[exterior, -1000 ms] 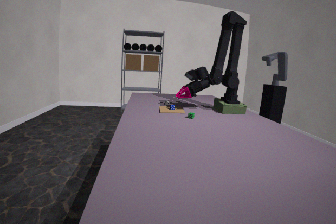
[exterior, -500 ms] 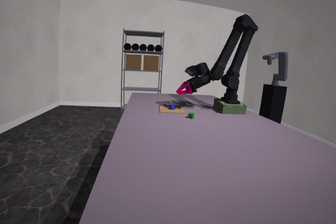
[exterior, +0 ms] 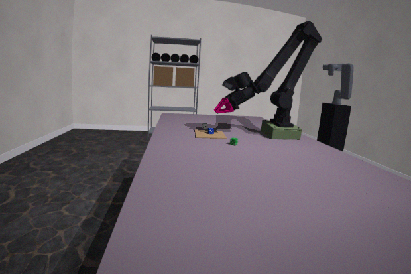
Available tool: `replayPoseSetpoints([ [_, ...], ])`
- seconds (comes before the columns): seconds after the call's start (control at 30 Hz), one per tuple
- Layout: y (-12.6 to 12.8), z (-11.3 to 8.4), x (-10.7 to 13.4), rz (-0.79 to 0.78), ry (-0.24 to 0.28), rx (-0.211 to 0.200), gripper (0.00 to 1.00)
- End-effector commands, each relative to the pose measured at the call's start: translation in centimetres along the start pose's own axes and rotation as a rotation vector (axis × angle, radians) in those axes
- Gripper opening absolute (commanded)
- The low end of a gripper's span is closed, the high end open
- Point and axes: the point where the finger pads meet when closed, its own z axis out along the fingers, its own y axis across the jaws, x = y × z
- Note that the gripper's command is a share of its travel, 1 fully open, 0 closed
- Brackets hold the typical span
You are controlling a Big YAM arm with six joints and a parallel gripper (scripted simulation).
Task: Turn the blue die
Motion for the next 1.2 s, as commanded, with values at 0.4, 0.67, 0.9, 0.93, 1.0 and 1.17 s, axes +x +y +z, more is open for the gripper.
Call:
replayPoseSetpoints([
  [0.4,-0.8,2.1,-5.0,-0.001,0.618,0.012,0.39],
  [0.67,-0.5,2.7,-5.8,-0.006,0.882,0.006,0.39],
  [0.9,-0.2,2.3,-7.1,-0.01,0.92,0.002,0.39],
  [0.93,-0.3,1.9,-5.9,-0.009,0.944,0.001,1.0],
  [1.0,-0.3,1.8,-5.8,-0.008,0.946,0.001,1.0],
  [1.17,-0.3,2.2,-5.0,-0.003,0.969,0.003,1.0],
])
